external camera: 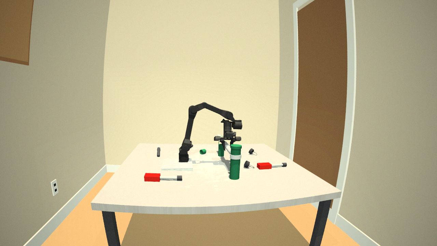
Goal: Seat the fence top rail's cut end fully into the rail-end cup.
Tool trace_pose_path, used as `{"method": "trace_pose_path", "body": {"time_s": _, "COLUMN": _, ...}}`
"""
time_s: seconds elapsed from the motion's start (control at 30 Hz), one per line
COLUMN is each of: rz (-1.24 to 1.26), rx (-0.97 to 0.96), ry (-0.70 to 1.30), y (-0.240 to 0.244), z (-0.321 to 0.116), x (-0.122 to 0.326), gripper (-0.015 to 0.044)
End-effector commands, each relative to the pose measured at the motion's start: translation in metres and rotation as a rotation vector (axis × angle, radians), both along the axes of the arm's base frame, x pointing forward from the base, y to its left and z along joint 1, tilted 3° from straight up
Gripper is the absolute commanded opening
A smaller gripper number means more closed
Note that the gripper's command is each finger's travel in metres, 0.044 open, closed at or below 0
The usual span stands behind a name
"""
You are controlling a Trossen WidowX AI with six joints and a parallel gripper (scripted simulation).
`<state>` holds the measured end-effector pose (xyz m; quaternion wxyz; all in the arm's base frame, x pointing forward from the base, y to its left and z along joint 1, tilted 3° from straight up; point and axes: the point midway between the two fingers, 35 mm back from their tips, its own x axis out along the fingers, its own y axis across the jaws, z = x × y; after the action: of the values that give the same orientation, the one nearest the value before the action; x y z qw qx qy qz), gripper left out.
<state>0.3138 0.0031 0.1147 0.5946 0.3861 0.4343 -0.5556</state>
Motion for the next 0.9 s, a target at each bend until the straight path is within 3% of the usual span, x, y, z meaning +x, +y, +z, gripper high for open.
{"method": "trace_pose_path", "body": {"time_s": 0.0, "rz": 0.001, "rx": 0.001, "ry": -0.001, "y": 0.0001, "z": -0.0001, "x": 0.0002, "gripper": 0.0000}}
{"method": "trace_pose_path", "body": {"time_s": 0.87, "rz": 0.001, "rx": 0.001, "ry": -0.001, "y": -0.0018, "z": 0.0071, "x": 0.0033, "gripper": 0.0000}}
